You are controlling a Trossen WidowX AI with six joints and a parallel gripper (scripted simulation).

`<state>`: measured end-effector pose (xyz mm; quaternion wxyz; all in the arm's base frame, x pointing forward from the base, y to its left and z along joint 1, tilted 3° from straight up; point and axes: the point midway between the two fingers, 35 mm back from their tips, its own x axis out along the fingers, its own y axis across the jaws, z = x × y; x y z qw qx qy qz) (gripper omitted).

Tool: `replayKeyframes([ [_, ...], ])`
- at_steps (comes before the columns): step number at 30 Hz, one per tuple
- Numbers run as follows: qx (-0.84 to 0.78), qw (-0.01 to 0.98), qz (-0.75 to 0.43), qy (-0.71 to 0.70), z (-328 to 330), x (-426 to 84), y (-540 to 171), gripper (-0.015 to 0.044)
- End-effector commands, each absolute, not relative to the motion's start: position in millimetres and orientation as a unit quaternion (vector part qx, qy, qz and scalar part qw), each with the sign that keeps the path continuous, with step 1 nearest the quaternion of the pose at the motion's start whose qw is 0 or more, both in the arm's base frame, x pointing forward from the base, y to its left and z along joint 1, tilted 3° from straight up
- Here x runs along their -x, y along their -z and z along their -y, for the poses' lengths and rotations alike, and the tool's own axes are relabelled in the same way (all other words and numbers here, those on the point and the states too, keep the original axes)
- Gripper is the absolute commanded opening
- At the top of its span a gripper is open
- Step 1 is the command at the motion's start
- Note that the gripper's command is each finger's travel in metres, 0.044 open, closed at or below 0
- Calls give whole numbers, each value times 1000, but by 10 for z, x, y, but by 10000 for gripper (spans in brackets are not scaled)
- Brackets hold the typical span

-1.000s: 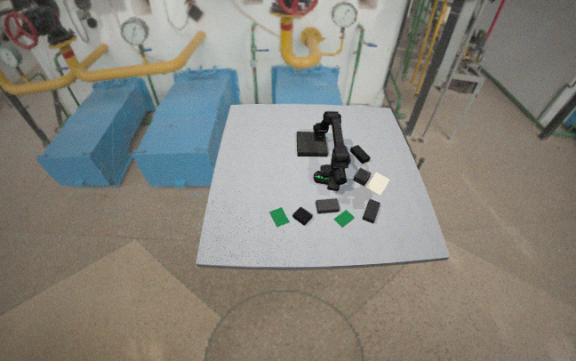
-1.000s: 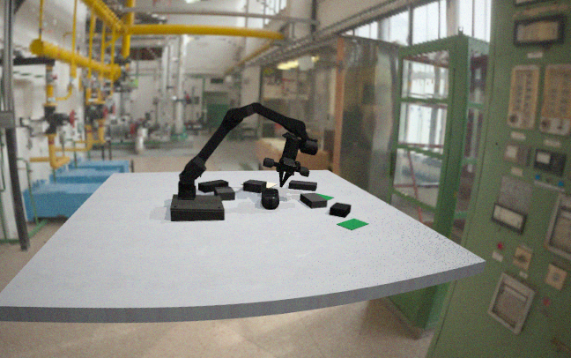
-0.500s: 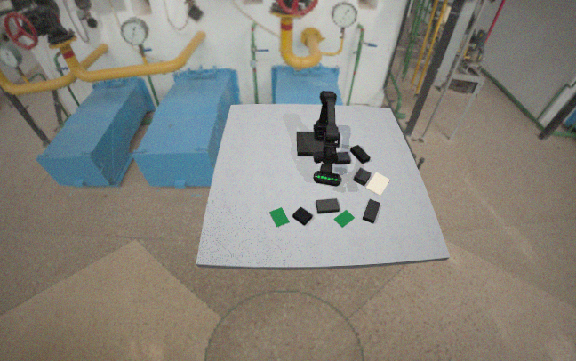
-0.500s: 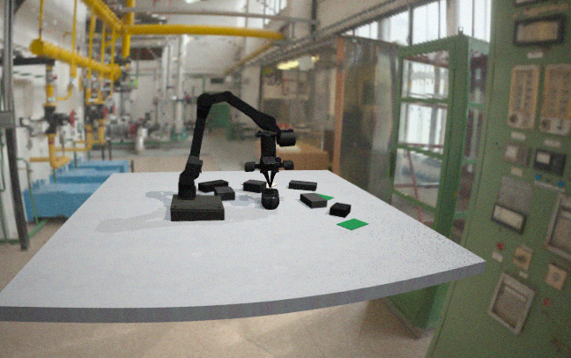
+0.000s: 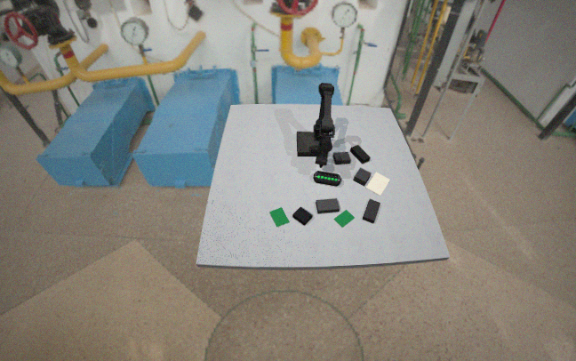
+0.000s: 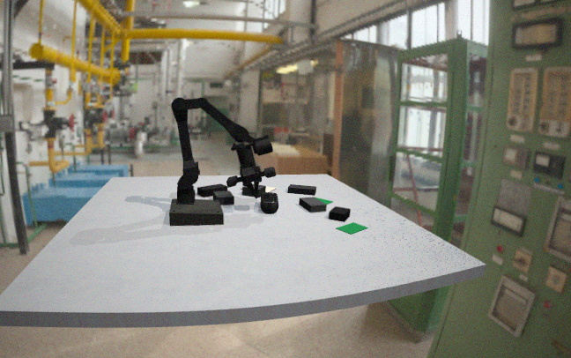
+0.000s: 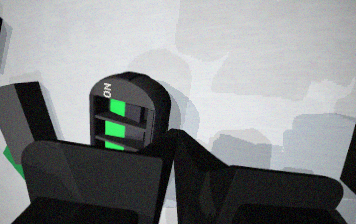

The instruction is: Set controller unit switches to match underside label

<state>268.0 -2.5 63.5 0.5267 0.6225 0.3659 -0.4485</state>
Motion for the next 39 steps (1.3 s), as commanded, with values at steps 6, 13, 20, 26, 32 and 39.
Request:
replayKeyframes([
  [6,-625,533,-360,443,48,-2664,-659,0],
  [13,-611,526,-378,456,-72,-2779,-703,131],
  [20,-569,515,-407,495,-448,-3103,-886,315],
  [26,-540,503,-409,537,-741,-3308,-1021,440],
  [32,-522,499,-406,560,-920,-3397,-1078,440],
  [39,-522,499,-406,560,-923,-3405,-1038,440],
])
